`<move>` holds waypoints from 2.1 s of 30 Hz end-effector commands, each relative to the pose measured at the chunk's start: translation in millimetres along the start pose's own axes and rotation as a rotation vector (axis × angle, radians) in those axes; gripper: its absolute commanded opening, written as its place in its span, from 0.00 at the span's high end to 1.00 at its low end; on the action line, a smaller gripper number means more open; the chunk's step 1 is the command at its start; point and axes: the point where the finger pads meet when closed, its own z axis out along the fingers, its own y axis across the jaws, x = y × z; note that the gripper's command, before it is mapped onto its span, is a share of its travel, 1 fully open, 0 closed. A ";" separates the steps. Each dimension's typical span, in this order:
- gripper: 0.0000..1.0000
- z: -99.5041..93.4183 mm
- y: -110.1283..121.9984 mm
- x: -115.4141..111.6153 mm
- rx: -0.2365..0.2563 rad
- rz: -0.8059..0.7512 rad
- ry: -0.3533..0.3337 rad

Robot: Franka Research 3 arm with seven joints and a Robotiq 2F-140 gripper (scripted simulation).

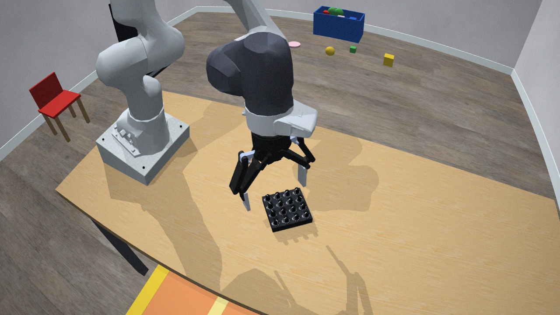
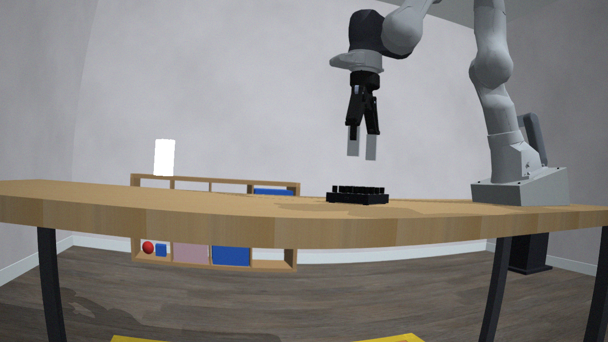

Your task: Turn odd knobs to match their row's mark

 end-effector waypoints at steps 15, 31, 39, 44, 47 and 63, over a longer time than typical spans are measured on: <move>0.00 -0.6 -9.9 -1.4 -0.015 0.335 -0.002; 0.00 -2.0 -20.6 -1.5 -0.014 0.584 -0.001; 0.00 -2.7 -26.4 -1.8 -0.014 0.714 -0.001; 0.00 -3.1 -29.7 -2.0 -0.014 0.789 -0.001; 0.00 -3.3 -31.7 -2.2 -0.014 0.834 -0.001; 0.00 -4.4 -42.5 -3.3 -0.013 1.071 -0.002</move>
